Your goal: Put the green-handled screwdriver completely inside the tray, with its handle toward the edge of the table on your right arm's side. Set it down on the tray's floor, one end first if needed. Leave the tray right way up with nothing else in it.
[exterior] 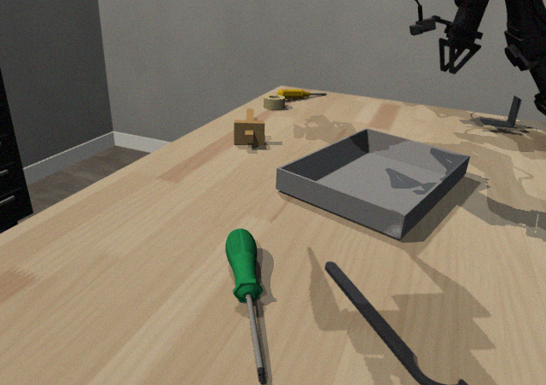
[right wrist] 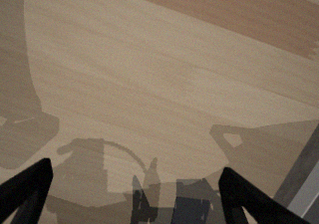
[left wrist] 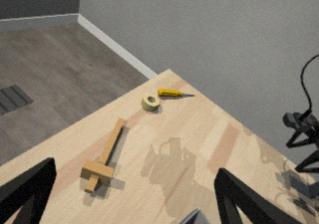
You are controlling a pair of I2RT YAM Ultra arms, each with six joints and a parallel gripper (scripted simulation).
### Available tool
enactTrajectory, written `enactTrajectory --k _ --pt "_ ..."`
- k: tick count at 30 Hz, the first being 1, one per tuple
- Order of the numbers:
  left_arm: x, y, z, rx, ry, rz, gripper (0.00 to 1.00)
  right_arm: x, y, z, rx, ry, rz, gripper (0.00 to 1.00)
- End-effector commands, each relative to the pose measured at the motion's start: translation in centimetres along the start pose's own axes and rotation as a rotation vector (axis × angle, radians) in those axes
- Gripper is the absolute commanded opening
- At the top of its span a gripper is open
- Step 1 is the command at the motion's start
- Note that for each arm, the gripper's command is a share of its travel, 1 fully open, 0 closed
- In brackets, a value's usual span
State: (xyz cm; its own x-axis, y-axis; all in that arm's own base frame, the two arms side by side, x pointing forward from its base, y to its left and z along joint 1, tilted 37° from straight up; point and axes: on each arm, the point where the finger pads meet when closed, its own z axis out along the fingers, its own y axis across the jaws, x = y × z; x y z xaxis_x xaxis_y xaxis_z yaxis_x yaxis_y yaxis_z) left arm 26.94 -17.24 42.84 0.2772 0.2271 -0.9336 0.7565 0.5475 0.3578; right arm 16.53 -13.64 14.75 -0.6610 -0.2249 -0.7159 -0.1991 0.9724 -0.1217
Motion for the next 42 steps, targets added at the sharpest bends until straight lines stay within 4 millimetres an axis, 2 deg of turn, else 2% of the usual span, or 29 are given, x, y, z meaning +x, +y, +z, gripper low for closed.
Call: enactTrajectory --k 1,10,16,18,19,24,28,30,33,36,42 --pt "0.0 0.2 -2.2 -0.071 0.018 -0.042 1.00 -2.6 -2.5 -0.1 0.105 -0.016 0.082 1.00" --pt "6.9 1.8 -8.9 -0.348 0.175 -0.211 1.00 -10.4 -5.4 1.4 0.136 -0.118 0.230 1.00" --pt "10.7 3.9 -12.8 -0.550 0.270 -0.276 1.00 -16.9 -7.4 2.5 0.160 -0.196 0.335 1.00" --pt "10.7 3.9 -12.8 -0.550 0.270 -0.276 1.00 -16.9 -7.4 2.5 0.160 -0.196 0.335 1.00" --pt "12.1 4.4 -14.3 -0.622 0.309 -0.309 1.00 -18.3 -7.9 2.7 0.175 -0.217 0.370 1.00" --pt "16.0 6.5 -19.0 -0.853 0.411 -0.397 1.00 -24.0 -9.3 3.7 0.197 -0.295 0.467 1.00" --pt "20.6 7.9 -24.3 -1.087 0.523 -0.531 1.00 -27.6 -10.5 4.3 0.216 -0.341 0.547 1.00" --pt "21.7 8.4 -25.9 -1.155 0.549 -0.556 1.00 -29.0 -10.9 4.6 0.220 -0.356 0.569 1.00" --pt "22.9 8.7 -27.1 -1.207 0.578 -0.590 1.00 -30.4 -11.2 5.0 0.219 -0.361 0.595 1.00" --pt "22.8 9.0 -27.4 -1.221 0.580 -0.590 1.00 -30.9 -11.3 5.1 0.220 -0.366 0.599 1.00" --pt "24.4 8.8 -27.9 -1.225 0.612 -0.638 1.00 -32.6 -11.5 5.6 0.213 -0.375 0.609 1.00"
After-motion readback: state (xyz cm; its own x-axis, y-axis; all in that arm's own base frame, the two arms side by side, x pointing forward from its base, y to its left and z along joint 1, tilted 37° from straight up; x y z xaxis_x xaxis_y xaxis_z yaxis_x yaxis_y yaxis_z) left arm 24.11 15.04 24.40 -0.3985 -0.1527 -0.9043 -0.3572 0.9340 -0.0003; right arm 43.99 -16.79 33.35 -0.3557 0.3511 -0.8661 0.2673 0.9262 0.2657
